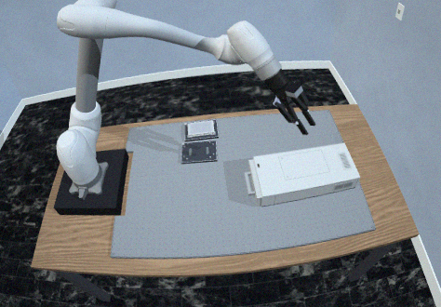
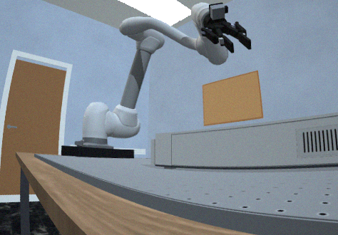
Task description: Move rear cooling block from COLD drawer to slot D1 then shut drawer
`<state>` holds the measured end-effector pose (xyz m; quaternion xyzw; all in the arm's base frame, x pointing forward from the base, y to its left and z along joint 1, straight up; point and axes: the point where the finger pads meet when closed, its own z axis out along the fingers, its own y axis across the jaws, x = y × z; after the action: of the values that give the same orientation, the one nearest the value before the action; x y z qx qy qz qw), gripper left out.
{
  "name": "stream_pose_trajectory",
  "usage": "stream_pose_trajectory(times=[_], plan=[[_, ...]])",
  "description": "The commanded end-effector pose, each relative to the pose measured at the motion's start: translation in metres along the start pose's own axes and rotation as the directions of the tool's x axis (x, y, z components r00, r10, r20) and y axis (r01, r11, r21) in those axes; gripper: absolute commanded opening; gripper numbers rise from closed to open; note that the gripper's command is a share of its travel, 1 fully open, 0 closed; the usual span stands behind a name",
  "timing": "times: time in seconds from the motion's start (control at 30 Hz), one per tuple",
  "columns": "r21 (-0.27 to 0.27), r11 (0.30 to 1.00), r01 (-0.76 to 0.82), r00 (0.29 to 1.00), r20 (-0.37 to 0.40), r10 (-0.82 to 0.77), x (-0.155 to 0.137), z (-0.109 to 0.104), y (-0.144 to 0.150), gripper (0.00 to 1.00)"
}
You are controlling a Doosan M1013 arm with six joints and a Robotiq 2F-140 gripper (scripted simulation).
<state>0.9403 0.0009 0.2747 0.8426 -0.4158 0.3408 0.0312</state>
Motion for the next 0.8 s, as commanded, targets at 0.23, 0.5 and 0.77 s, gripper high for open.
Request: stream_pose_trajectory(times=[0.23, 0.5, 0.77], plan=[[-0.030, 0.997, 0.065, 0.997, 0.039, -0.064, -0.010, -0.013, 0.030, 0.35], [-0.049, 0.992, 0.119, 0.991, 0.073, -0.116, -0.021, -0.025, 0.058, 0.35], [-0.066, 0.978, 0.196, 0.974, 0.127, -0.187, -0.031, -0.034, 0.078, 0.35]])
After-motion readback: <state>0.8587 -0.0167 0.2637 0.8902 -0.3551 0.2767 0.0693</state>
